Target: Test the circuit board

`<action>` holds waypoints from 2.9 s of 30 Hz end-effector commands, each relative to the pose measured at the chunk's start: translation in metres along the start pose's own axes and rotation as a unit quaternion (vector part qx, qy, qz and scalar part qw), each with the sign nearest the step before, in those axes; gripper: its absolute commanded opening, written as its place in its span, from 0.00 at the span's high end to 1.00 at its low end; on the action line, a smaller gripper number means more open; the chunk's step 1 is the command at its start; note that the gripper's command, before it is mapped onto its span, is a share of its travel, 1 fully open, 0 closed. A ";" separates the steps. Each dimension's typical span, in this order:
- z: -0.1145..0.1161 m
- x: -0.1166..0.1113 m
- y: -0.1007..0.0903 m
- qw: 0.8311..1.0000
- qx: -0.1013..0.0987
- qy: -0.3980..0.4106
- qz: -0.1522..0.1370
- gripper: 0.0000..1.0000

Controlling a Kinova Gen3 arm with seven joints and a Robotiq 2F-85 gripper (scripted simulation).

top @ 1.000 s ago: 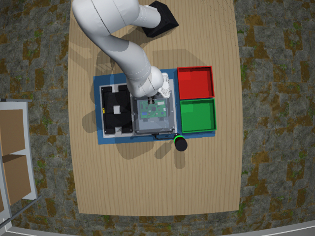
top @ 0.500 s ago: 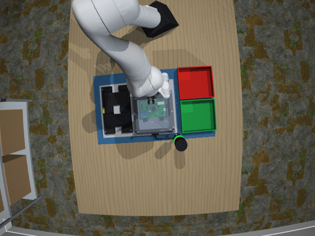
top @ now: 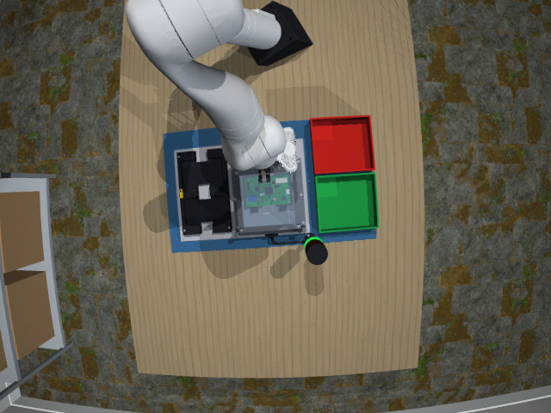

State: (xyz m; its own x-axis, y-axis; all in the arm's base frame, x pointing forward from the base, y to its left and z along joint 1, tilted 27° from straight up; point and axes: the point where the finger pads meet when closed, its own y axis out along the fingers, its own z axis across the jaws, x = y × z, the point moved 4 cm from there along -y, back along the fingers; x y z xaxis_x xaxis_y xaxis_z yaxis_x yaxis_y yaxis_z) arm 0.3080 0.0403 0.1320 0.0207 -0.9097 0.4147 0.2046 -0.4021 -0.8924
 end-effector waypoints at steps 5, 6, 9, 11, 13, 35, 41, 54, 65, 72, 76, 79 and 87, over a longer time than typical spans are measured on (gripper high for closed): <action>0.001 0.000 -0.002 1.000 0.001 0.000 0.001 1.00; 0.001 0.000 -0.003 1.000 0.001 0.000 0.001 1.00; 0.001 0.000 -0.004 1.000 0.001 0.000 0.001 1.00; 0.001 0.000 -0.005 1.000 0.001 0.000 0.001 1.00; 0.001 0.000 -0.007 1.000 0.001 0.000 0.001 1.00; 0.005 0.000 -0.030 1.000 0.001 0.000 0.001 1.00; 0.008 0.000 -0.042 1.000 0.001 0.000 0.001 1.00; 0.019 0.000 -0.069 1.000 0.001 0.000 0.001 1.00; 0.040 0.000 -0.101 1.000 0.001 0.000 0.001 1.00; 0.053 0.000 -0.116 1.000 0.001 0.000 0.001 1.00; 0.065 0.000 -0.127 1.000 0.001 0.000 0.001 1.00; 0.073 0.000 -0.134 1.000 0.001 0.000 0.001 1.00; 0.092 0.000 -0.146 1.000 0.001 0.000 0.001 1.00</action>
State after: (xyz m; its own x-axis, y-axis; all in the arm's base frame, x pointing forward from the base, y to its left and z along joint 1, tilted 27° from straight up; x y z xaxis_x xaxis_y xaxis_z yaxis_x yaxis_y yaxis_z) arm 0.3519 0.1036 0.2686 0.0257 -0.9075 0.4193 0.1735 -0.4091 -0.8959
